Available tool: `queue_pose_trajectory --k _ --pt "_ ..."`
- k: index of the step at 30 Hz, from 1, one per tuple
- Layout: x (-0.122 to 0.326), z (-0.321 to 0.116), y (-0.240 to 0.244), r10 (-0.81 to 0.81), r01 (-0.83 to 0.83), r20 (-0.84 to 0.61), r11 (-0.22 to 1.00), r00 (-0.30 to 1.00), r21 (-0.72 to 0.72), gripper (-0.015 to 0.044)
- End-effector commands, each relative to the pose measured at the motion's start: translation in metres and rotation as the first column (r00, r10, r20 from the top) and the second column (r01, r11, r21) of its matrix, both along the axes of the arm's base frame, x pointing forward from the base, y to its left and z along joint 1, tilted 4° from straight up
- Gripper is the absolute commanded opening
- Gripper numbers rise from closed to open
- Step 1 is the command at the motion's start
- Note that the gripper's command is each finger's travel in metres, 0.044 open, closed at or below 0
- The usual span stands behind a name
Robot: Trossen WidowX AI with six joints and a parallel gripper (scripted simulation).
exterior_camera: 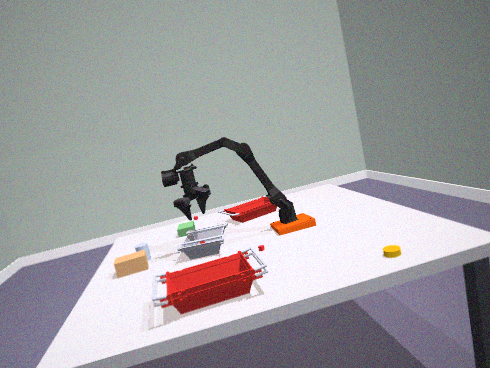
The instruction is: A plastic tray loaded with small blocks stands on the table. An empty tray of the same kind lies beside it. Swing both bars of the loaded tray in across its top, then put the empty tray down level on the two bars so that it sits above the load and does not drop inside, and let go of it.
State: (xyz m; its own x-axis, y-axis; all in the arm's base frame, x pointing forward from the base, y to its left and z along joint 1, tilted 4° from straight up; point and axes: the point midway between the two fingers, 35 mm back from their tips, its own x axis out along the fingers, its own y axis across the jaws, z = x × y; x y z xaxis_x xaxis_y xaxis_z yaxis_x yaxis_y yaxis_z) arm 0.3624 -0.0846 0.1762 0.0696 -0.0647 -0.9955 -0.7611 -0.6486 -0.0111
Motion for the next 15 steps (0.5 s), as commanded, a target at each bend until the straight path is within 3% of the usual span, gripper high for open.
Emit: queue_pose_trajectory --k 1,7,15 --pt "-0.033 0.0 -0.057 -0.3 0.3 0.022 0.954 0.954 0.029 0.044" --pt "-0.104 -0.009 -0.132 -0.707 0.705 0.026 0.706 0.706 0.062 0.044" --pt "-0.218 -0.024 -0.188 -0.99 0.984 0.018 0.144 0.143 0.105 0.044"
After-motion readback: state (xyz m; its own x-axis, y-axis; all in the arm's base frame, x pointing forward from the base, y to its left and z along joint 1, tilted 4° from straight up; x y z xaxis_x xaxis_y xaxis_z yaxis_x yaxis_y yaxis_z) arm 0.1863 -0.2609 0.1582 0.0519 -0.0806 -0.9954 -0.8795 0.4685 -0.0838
